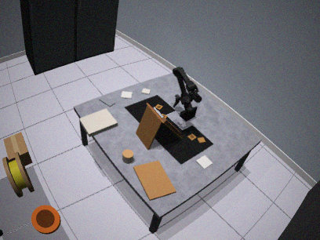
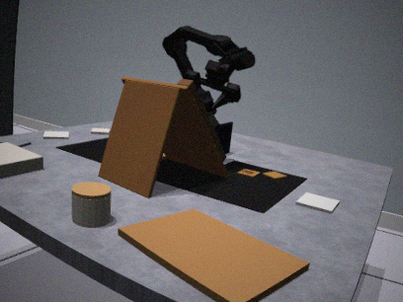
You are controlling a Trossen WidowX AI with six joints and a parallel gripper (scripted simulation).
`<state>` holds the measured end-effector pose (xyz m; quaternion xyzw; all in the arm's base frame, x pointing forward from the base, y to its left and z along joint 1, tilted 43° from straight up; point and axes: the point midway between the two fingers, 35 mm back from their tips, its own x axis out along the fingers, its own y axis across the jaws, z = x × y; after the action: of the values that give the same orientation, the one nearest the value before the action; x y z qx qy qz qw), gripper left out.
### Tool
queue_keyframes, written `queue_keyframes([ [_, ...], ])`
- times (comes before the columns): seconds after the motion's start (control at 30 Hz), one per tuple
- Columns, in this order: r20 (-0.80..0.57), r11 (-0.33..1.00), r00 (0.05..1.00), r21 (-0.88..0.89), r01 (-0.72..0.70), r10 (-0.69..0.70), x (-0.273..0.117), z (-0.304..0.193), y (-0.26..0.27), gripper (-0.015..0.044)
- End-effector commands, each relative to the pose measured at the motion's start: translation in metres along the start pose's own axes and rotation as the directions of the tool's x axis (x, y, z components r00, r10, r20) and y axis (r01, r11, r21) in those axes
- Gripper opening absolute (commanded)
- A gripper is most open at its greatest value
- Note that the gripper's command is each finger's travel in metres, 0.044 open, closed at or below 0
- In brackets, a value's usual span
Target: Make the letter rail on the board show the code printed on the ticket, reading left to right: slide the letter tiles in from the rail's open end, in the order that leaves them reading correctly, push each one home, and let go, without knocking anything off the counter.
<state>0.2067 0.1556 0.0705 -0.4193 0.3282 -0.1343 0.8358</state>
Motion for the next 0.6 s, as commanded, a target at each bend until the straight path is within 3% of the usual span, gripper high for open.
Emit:
queue_keyframes([
  [0.0,-0.041,0.954,0.996,-0.288,-0.088,0.08,-0.014,0.033,-0.005,0.044],
  [0.27,-0.068,0.615,0.971,-0.764,-0.198,0.229,-0.043,0.088,-0.031,0.044],
  [0.5,-0.061,0.345,0.949,-0.923,-0.172,0.308,-0.059,0.113,-0.052,0.044],
  [0.57,-0.061,0.328,0.948,-0.93,-0.168,0.313,-0.06,0.115,-0.054,0.044],
])
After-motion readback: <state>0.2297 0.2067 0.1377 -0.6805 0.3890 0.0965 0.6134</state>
